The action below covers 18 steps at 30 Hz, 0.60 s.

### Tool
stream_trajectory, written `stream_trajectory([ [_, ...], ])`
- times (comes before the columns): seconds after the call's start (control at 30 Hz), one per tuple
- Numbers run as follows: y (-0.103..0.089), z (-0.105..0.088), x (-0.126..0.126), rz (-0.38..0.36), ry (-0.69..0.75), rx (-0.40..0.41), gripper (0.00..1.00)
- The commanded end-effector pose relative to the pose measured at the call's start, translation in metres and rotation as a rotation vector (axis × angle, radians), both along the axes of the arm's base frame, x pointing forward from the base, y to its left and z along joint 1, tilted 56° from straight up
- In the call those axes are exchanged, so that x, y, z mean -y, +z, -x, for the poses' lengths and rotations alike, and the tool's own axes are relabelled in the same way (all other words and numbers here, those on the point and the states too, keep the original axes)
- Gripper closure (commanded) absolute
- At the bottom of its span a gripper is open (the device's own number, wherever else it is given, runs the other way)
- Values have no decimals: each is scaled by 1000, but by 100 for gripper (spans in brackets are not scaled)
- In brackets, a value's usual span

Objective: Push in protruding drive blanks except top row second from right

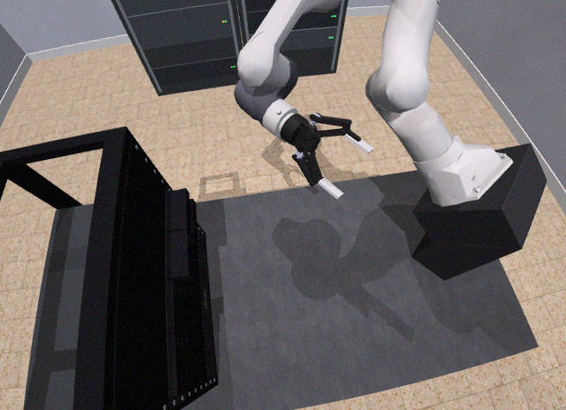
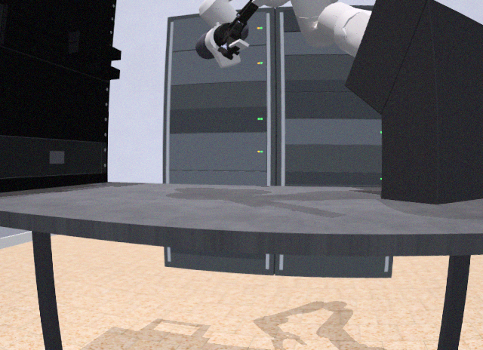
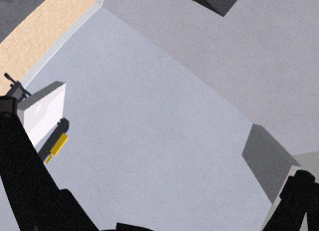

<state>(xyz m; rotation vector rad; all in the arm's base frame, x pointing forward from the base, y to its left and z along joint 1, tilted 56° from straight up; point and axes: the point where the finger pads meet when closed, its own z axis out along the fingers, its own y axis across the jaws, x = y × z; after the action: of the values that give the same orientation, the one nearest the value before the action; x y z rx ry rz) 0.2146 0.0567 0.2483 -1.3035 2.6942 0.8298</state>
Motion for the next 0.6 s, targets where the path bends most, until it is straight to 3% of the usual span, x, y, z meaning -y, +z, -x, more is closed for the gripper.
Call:
stream_trajectory([
  [0.0,8,1,-19,-87,-37,-20,0],
  [0.4,54,-6,-69,-424,-157,-98,0],
  [0.47,54,-6,-69,-424,-157,-98,0],
  [0.57,68,-8,-78,-514,-185,-130,0],
])
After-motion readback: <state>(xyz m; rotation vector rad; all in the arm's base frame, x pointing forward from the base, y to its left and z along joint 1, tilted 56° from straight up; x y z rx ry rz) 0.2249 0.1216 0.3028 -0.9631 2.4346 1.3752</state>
